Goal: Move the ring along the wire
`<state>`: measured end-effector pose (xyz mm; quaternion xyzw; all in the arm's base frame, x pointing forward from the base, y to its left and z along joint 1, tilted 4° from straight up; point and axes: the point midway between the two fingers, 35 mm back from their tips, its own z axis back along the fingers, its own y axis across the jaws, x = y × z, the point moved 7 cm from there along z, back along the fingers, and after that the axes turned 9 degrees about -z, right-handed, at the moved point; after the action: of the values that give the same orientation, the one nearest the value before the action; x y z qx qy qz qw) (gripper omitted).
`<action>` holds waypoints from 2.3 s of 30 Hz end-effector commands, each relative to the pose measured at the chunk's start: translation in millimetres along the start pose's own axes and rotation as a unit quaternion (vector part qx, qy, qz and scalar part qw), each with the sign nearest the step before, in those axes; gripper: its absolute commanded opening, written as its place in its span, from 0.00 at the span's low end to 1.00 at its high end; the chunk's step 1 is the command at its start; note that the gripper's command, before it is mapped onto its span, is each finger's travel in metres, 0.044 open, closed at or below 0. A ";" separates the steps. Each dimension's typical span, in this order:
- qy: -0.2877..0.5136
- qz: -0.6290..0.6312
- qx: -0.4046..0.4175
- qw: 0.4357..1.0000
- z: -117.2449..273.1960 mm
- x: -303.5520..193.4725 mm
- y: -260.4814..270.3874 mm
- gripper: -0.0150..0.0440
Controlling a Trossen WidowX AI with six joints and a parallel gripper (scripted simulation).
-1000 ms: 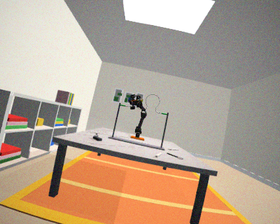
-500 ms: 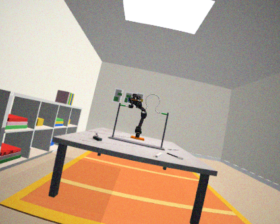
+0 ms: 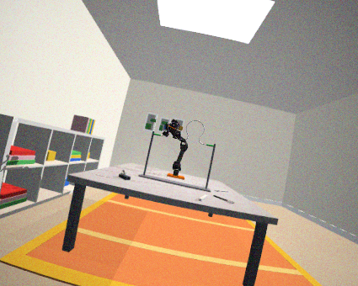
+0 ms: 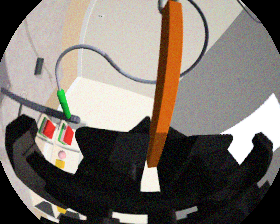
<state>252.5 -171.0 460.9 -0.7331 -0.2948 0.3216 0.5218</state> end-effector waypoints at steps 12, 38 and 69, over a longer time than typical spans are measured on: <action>-0.008 0.035 -0.017 0.999 -0.3 -3.9 10.4 0.00; 0.037 -0.162 0.092 0.982 12.5 -3.9 68.6 0.00; 0.104 -0.470 0.263 0.836 52.4 43.4 130.9 0.00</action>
<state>252.0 -150.5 321.7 -0.3944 -0.4477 0.0441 0.8013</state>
